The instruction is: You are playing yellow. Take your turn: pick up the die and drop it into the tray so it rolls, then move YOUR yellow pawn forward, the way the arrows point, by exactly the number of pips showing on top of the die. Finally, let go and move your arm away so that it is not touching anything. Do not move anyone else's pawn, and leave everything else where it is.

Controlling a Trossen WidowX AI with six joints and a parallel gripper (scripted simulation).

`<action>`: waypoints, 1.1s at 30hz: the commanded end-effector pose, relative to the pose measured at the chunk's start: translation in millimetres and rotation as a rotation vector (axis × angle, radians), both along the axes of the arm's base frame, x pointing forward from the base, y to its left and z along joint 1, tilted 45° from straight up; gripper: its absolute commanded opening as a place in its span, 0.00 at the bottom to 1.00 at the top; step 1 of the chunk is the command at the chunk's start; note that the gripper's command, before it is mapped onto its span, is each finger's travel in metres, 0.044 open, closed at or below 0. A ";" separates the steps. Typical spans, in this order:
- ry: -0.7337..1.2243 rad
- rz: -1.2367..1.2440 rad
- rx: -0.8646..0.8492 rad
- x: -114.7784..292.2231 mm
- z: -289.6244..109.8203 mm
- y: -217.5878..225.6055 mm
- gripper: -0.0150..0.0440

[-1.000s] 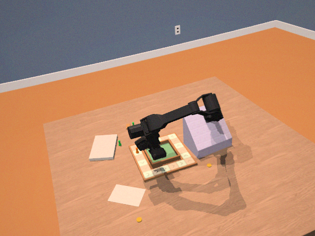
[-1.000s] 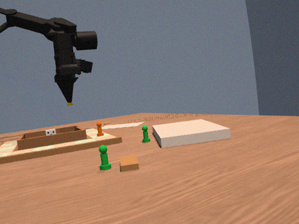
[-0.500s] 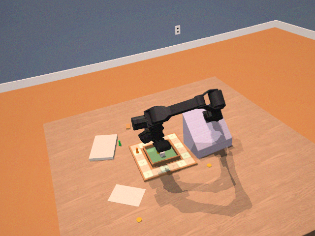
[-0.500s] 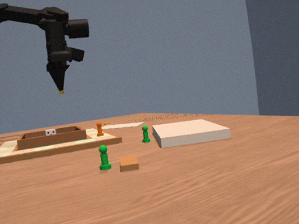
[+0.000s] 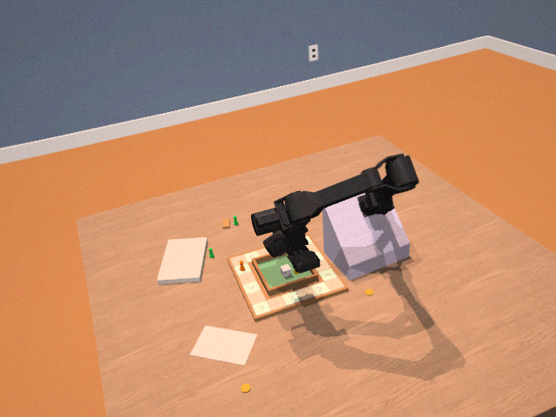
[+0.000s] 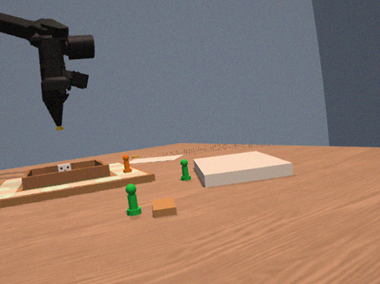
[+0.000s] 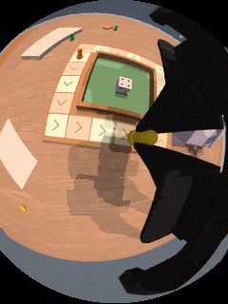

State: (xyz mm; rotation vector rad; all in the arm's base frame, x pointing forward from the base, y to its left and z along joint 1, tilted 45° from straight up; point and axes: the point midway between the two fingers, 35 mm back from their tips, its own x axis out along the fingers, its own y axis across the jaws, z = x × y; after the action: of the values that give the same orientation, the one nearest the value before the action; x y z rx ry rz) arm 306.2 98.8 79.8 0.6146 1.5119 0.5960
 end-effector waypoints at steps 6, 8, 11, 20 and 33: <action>0.008 -0.003 0.000 -29.6 -7.9 10.1 0.25; 0.008 -0.003 0.000 -36.6 -9.9 12.1 0.25; 0.009 -0.003 0.001 -47.1 -13.1 14.9 0.25; 0.011 -0.003 0.003 -79.5 -24.1 21.9 0.25; 0.013 -0.003 0.006 -118.3 -40.0 27.8 0.25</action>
State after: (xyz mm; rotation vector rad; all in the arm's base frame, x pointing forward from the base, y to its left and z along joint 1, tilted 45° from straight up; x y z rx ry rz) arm 191.4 125.4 41.4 0.6195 1.5225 0.5959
